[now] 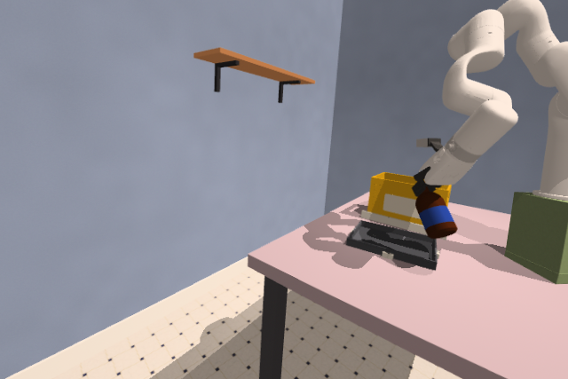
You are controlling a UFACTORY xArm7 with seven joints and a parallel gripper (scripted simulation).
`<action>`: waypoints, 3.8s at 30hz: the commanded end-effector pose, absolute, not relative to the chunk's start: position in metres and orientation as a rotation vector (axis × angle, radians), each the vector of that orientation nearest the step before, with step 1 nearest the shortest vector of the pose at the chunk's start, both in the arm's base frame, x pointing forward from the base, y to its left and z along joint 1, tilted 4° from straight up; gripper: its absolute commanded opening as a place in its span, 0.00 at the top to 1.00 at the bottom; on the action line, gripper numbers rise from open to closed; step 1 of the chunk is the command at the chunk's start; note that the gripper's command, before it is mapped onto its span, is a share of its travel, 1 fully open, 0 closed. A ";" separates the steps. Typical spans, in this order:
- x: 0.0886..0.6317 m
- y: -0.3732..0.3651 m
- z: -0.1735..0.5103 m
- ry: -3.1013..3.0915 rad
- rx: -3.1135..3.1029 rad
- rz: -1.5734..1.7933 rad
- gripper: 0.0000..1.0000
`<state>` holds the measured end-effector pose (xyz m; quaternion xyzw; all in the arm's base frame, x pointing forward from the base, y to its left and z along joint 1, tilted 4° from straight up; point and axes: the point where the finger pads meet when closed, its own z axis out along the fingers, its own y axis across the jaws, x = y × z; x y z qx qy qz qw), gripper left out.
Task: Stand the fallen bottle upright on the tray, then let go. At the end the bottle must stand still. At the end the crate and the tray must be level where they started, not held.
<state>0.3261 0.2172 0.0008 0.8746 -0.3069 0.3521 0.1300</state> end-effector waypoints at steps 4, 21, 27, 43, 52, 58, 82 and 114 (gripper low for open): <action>0.327 0.218 0.002 -0.893 2.543 1.026 1.00; 0.326 0.218 0.001 -0.884 2.515 1.065 1.00; 0.326 0.218 0.001 -0.873 2.484 1.109 1.00; 0.326 0.219 0.002 -0.849 2.418 1.209 1.00; 0.325 0.219 0.002 -0.844 2.408 1.226 1.00; 0.325 0.219 0.002 -0.844 2.408 1.226 1.00; 0.325 0.219 0.001 -0.834 2.373 1.268 1.00; 0.324 0.220 0.002 -0.792 2.261 1.412 1.00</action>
